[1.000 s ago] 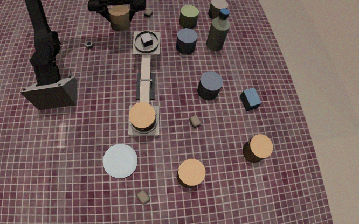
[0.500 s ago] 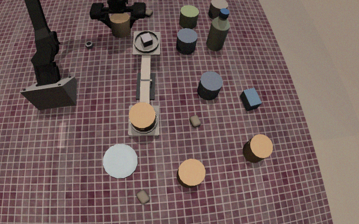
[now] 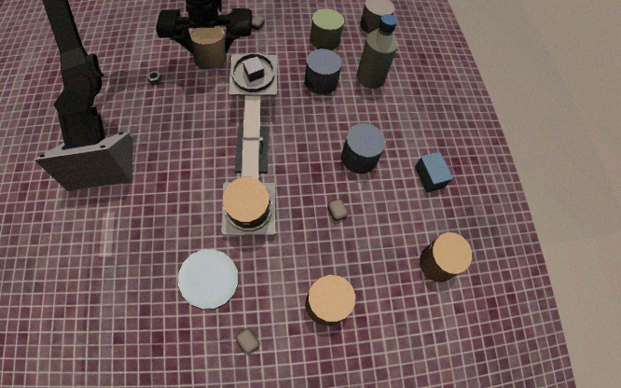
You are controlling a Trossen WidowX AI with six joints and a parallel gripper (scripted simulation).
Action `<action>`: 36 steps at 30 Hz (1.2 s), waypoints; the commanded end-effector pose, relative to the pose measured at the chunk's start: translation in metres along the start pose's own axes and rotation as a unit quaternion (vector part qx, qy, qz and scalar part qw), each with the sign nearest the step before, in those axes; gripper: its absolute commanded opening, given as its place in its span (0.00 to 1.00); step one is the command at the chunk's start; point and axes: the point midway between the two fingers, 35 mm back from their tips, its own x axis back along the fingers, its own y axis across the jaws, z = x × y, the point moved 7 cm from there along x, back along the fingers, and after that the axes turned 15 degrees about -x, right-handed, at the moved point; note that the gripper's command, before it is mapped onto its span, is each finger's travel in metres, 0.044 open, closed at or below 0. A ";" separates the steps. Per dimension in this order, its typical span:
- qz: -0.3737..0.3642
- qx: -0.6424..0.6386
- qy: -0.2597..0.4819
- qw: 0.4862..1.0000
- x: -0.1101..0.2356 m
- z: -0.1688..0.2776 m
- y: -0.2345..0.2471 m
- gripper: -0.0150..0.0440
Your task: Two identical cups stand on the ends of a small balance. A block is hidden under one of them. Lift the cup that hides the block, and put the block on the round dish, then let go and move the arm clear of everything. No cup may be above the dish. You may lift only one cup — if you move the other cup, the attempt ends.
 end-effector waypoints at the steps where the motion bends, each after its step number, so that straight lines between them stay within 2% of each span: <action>1: 0.000 0.002 0.000 1.000 0.000 0.000 0.000 0.61; 10: 0.001 0.001 0.001 1.000 0.009 0.000 -0.001 1.00; 14: 0.002 0.000 0.003 1.000 0.052 0.000 -0.001 1.00; 19: 0.002 0.000 0.003 1.000 0.054 0.000 0.000 1.00; 26: 0.035 -0.076 -0.004 0.996 0.068 0.001 -0.009 0.69; 36: 0.033 -0.246 -0.004 0.969 0.073 0.007 -0.026 0.69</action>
